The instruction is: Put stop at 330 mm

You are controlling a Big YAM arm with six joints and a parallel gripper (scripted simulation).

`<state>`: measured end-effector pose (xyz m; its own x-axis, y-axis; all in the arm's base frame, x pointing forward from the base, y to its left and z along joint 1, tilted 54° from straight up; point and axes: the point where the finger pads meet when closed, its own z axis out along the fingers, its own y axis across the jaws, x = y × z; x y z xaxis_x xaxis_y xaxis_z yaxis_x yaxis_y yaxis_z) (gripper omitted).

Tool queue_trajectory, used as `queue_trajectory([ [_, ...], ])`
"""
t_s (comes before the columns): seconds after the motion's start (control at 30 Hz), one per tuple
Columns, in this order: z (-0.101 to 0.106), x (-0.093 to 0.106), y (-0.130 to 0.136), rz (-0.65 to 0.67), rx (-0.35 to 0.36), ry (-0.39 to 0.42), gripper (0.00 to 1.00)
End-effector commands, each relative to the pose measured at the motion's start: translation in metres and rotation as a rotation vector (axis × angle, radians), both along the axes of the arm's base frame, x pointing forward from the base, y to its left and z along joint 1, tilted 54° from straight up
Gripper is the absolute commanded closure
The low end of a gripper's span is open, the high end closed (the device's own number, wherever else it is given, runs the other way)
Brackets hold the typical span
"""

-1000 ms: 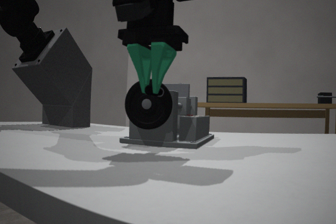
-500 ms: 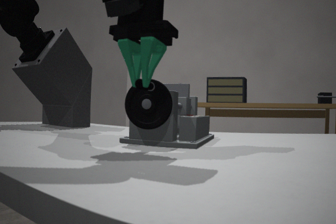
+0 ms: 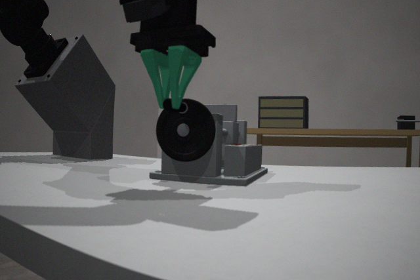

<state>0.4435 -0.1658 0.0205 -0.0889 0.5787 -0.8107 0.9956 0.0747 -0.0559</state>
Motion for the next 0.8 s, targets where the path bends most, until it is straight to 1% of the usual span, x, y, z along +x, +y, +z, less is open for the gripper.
queue_trajectory([
  [0.0, 0.007, -0.009, 0.006, 0.021, 0.003, 0.012, 0.94],
  [0.03, 0.007, -0.009, 0.003, 0.015, 0.002, -0.002, 0.94],
  [0.1, 0.007, -0.012, 0.002, 0.011, 0.002, 0.009, 0.94],
  [0.2, 0.007, -0.012, 0.003, 0.013, 0.001, 0.008, 0.94],
  [0.43, 0.005, -0.018, -0.008, 0.000, -0.003, -0.005, 0.94],
  [0.53, 0.005, -0.019, -0.009, 0.000, -0.003, -0.003, 0.94],
  [0.57, 0.004, -0.024, -0.009, -0.003, -0.001, 0.014, 0.94],
  [0.63, 0.004, -0.022, -0.010, -0.002, -0.003, 0.002, 0.94],
  [0.77, 0.004, -0.024, -0.010, -0.004, -0.003, 0.005, 0.94],
])
